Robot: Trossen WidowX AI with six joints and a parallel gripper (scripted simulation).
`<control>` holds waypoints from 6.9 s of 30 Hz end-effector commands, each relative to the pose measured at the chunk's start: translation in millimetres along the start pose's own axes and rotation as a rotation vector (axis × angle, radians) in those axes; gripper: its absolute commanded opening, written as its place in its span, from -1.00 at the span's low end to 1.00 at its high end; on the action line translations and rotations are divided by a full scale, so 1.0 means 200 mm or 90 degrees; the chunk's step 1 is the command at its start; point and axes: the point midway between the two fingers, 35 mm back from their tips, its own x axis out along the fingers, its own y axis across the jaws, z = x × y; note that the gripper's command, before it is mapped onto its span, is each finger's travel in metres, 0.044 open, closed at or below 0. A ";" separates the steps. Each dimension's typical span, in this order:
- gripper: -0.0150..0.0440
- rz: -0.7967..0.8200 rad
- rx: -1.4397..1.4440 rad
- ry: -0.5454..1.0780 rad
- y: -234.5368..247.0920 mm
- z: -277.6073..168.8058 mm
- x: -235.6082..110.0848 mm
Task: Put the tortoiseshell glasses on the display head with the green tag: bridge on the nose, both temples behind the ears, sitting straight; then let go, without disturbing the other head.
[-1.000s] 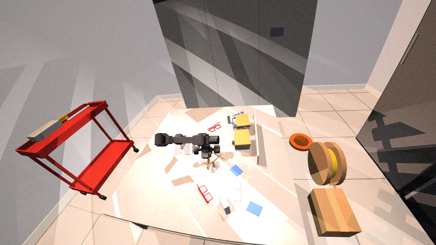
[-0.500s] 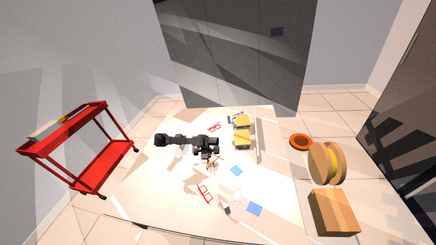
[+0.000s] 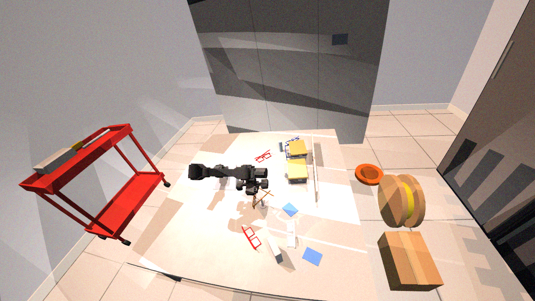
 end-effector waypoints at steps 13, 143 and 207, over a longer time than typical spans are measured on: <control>-0.49 -0.004 -0.001 -0.001 -0.05 -0.04 0.01; -0.49 -0.004 0.332 -0.001 0.04 0.08 -0.29; -0.49 -0.003 0.332 -0.003 -0.07 0.14 0.01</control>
